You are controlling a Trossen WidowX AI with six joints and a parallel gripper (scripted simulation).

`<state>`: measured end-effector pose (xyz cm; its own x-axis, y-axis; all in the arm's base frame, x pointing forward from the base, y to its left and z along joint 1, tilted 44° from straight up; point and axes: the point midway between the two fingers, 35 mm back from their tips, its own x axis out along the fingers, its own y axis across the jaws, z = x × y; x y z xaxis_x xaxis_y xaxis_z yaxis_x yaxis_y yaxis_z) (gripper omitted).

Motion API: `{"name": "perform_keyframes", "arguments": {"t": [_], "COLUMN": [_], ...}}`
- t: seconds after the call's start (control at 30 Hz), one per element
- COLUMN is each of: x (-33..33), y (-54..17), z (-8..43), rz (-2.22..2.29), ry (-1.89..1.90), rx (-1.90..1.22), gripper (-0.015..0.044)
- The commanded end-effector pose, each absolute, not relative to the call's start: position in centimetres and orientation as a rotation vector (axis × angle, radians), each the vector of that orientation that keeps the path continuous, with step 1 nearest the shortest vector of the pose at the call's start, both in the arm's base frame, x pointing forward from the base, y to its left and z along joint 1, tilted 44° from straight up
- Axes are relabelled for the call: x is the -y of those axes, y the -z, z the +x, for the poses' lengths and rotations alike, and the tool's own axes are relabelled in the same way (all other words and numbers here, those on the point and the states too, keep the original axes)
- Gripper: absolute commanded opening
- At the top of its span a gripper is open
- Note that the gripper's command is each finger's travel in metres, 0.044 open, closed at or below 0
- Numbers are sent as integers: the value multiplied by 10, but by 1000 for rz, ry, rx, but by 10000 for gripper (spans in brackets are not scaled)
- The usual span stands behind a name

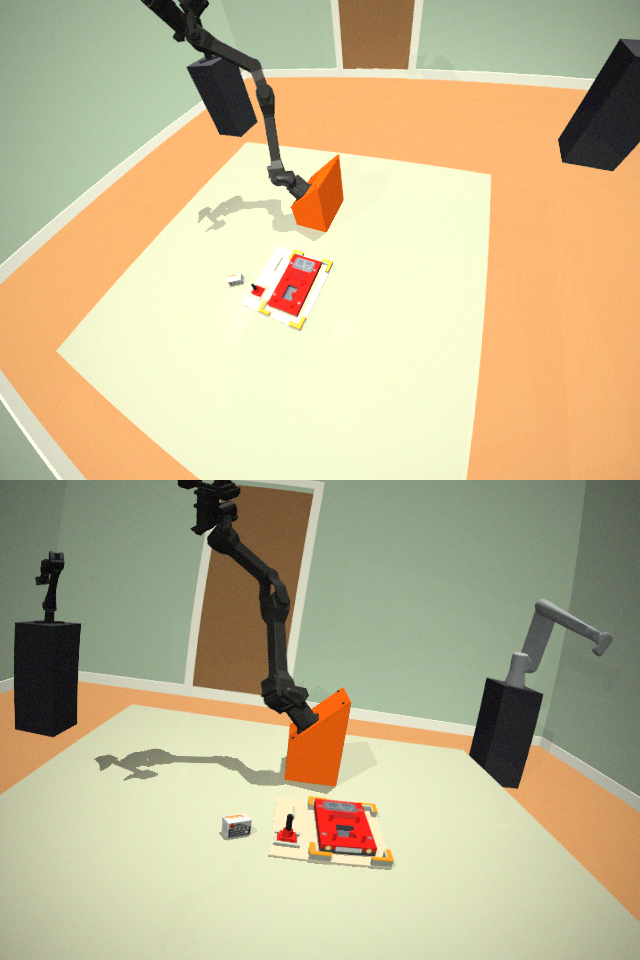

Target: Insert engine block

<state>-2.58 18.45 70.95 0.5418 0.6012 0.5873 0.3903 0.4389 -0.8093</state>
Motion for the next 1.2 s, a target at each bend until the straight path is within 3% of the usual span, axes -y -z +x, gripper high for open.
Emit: {"name": "perform_keyframes", "arguments": {"t": [0.0,0.37,1.17], "x": [-185,-153,-33], "y": [-710,-717,-718], "z": [-26,-10,117], "rz": [-1166,-1010,-210], "ry": [-166,-170,-219], "rx": [1051,1035,773], "gripper": [426,440,440]}}
